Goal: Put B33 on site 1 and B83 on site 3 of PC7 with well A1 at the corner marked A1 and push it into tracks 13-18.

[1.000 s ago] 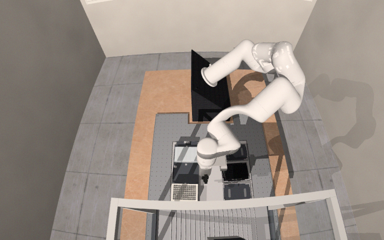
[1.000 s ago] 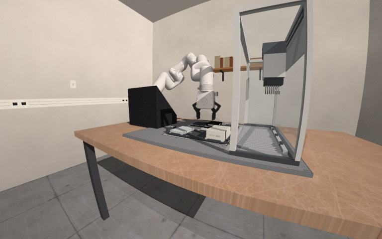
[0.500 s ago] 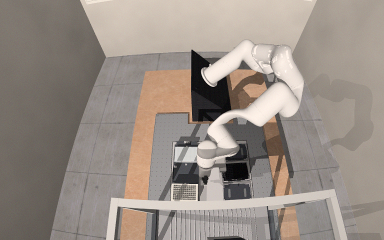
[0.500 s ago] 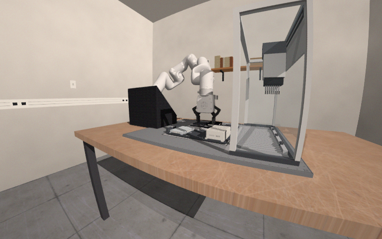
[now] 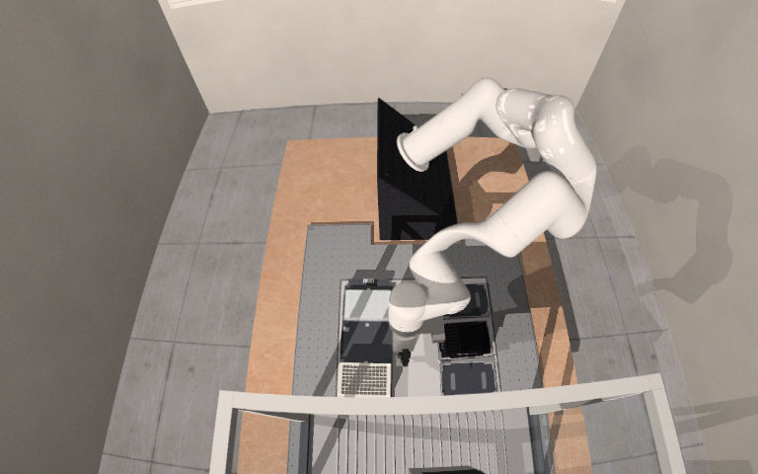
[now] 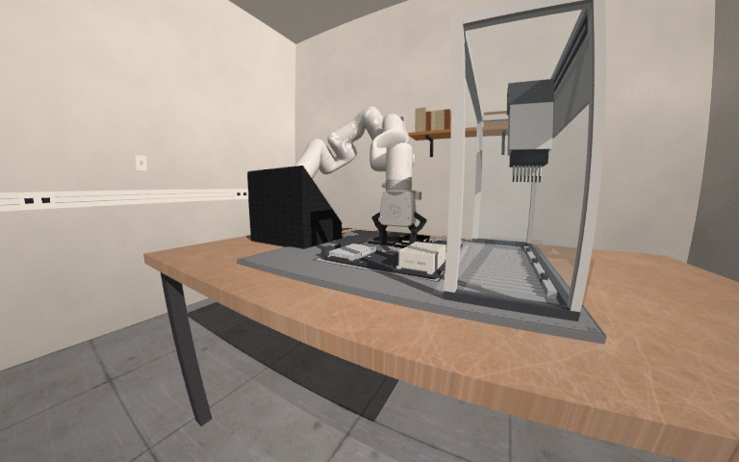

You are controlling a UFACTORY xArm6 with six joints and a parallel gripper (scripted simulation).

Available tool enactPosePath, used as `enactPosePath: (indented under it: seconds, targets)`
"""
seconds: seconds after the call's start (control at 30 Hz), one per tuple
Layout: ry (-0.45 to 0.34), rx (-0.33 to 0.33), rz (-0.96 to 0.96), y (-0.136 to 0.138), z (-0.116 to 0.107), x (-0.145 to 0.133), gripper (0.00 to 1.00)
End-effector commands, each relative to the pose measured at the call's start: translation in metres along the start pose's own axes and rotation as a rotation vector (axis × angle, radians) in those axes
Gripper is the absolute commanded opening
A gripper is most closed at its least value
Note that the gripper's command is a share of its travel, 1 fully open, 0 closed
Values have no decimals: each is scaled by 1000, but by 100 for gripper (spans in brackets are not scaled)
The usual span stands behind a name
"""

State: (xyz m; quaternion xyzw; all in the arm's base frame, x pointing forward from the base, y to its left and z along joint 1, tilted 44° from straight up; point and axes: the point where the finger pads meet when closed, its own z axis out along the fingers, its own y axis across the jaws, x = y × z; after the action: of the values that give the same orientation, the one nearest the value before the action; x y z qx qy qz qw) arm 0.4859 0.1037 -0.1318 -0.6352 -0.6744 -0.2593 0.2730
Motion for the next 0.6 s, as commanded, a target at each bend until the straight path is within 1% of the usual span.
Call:
enactPosePath:
  seconds: [0.0,0.57]
  targets:
    - [-1,-4,-1,2,2,0,100]
    - [-1,-4,-1,2,7,0,100]
